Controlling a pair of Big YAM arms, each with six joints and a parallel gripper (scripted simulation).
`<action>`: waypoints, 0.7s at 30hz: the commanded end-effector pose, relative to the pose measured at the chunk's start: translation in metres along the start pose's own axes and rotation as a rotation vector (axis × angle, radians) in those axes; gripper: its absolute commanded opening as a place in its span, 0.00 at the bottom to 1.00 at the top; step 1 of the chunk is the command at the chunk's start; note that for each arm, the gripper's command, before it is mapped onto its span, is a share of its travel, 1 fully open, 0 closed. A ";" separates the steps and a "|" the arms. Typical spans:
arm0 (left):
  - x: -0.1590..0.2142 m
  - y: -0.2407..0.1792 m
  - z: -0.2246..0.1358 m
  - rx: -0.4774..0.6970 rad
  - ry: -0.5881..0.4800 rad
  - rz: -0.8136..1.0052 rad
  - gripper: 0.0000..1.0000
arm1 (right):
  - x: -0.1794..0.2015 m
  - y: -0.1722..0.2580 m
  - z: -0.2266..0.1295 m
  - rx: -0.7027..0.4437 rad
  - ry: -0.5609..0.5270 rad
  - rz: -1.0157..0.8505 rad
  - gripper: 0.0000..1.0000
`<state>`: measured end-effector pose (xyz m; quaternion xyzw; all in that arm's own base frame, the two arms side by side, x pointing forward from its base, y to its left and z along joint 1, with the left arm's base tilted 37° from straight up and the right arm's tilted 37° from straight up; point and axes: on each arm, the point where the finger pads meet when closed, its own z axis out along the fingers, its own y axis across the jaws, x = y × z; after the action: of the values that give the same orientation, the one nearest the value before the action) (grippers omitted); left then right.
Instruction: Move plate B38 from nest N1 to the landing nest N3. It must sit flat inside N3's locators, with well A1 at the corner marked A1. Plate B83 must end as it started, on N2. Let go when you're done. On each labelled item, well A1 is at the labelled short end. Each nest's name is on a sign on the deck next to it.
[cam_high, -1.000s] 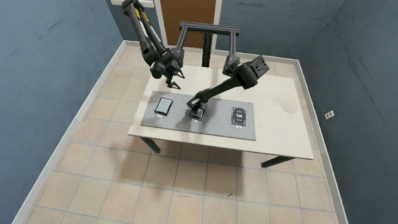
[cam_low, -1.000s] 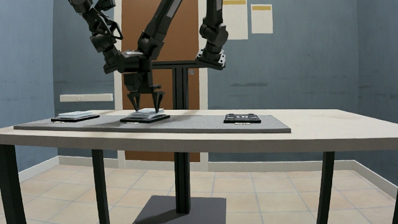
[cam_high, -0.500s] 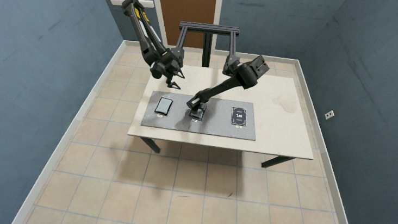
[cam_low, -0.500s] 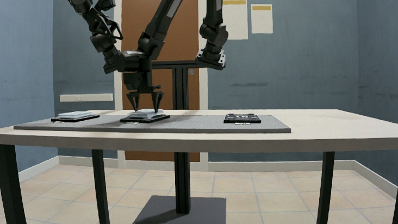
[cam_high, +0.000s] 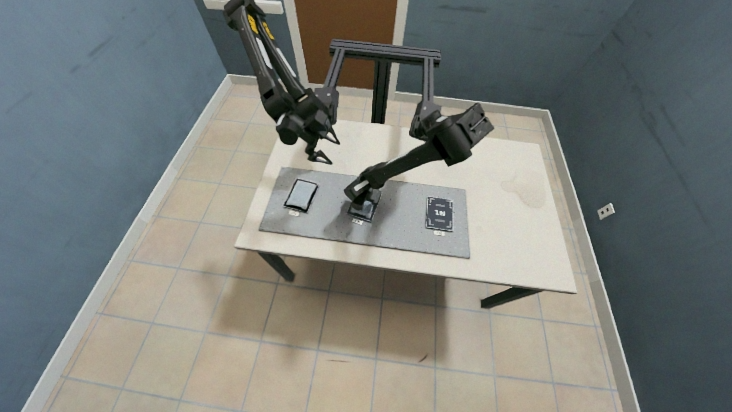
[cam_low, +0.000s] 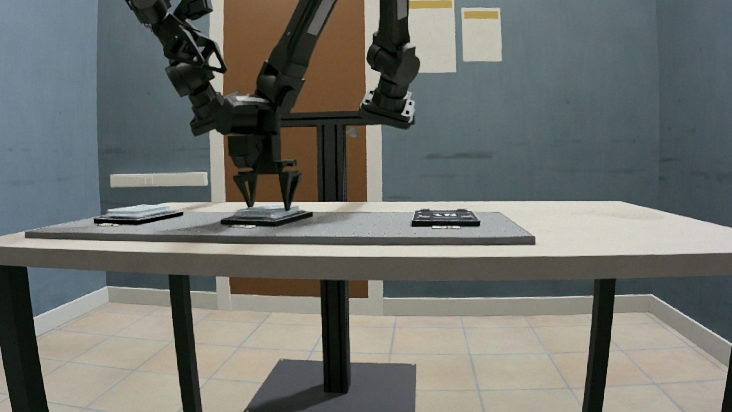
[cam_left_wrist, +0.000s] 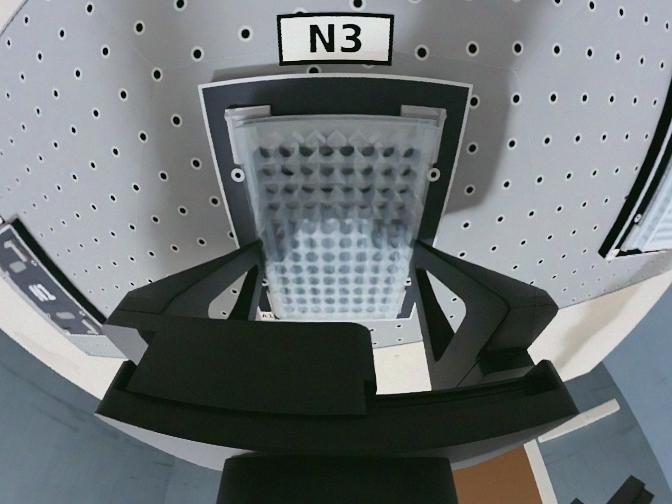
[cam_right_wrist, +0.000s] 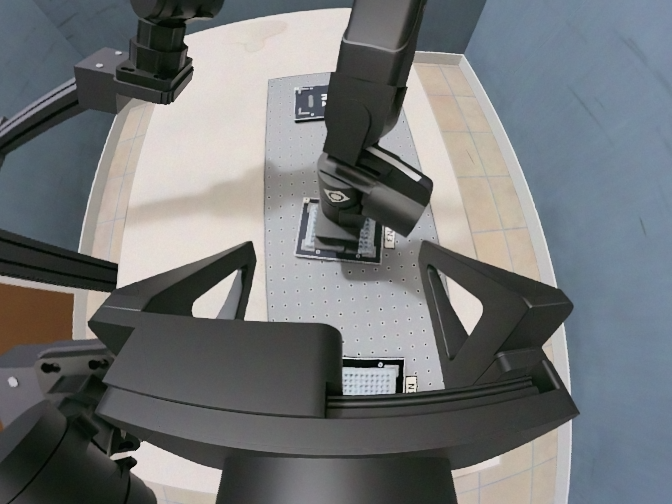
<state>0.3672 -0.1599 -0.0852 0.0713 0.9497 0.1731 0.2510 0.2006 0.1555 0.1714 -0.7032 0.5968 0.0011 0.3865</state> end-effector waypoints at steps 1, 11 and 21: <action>-0.012 -0.004 -0.003 0.006 -0.005 -0.019 0.79 | -0.006 -0.010 -0.005 0.021 -0.008 -0.021 1.00; -0.010 -0.008 -0.012 0.015 -0.014 -0.008 1.00 | -0.006 -0.010 -0.005 0.021 -0.008 -0.021 1.00; 0.008 -0.006 -0.018 0.004 0.002 0.007 1.00 | -0.006 -0.010 -0.005 0.021 -0.008 -0.021 1.00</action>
<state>0.3559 -0.1605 -0.0857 0.0759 0.9510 0.1792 0.2402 0.2006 0.1555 0.1714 -0.7032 0.5968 0.0011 0.3865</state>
